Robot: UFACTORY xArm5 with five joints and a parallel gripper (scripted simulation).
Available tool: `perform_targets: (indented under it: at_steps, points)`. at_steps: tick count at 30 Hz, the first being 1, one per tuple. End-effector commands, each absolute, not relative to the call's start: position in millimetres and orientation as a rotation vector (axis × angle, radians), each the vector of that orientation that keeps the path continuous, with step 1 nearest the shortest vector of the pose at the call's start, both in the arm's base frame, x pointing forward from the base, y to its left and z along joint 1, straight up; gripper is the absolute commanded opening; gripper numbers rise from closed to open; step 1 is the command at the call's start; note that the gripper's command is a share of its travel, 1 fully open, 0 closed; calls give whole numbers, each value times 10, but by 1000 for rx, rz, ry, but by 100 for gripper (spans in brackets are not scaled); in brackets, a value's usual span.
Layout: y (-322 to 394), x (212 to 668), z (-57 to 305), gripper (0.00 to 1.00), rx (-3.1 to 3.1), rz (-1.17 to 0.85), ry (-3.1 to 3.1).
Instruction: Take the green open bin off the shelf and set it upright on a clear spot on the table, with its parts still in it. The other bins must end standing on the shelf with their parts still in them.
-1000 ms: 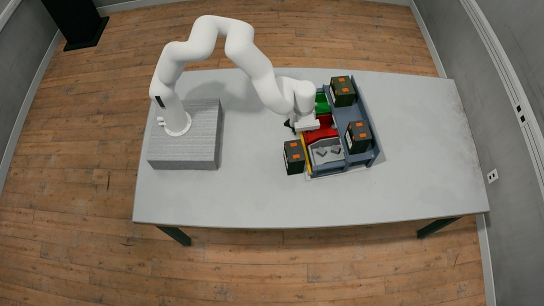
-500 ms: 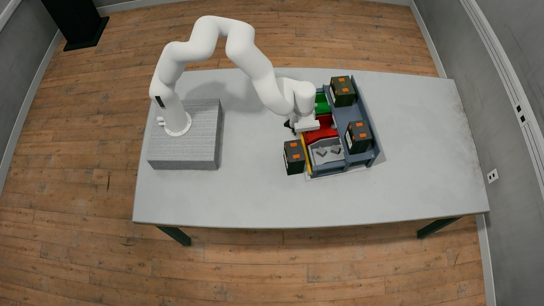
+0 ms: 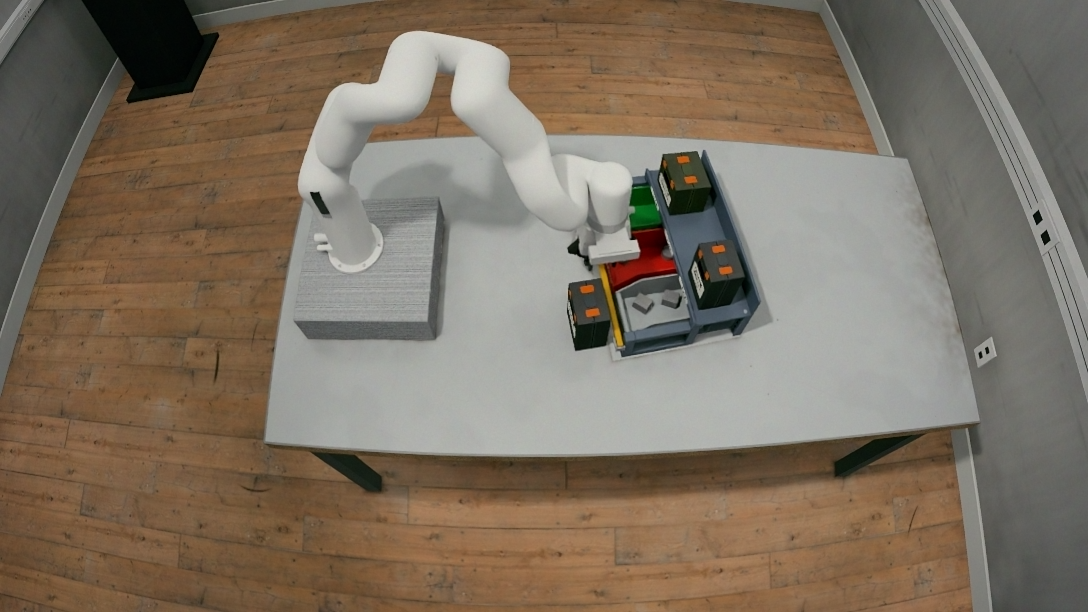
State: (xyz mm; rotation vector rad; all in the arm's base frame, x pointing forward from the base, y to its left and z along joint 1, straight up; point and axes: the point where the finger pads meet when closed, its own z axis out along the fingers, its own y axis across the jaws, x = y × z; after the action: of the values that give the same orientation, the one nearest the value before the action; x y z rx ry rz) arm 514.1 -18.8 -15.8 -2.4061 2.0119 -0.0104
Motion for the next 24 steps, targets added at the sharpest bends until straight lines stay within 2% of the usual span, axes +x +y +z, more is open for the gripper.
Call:
perform_targets:
  at_steps: [1,6,7,24]
  points:
    - [-188,5158,-140,48,-2403,-14,2009]
    - [-188,5158,-140,48,-2403,-14,2009]
    - [-188,5158,-140,0,-2404,-16,2010]
    - [-188,5158,-140,0,-2404,-16,2010]
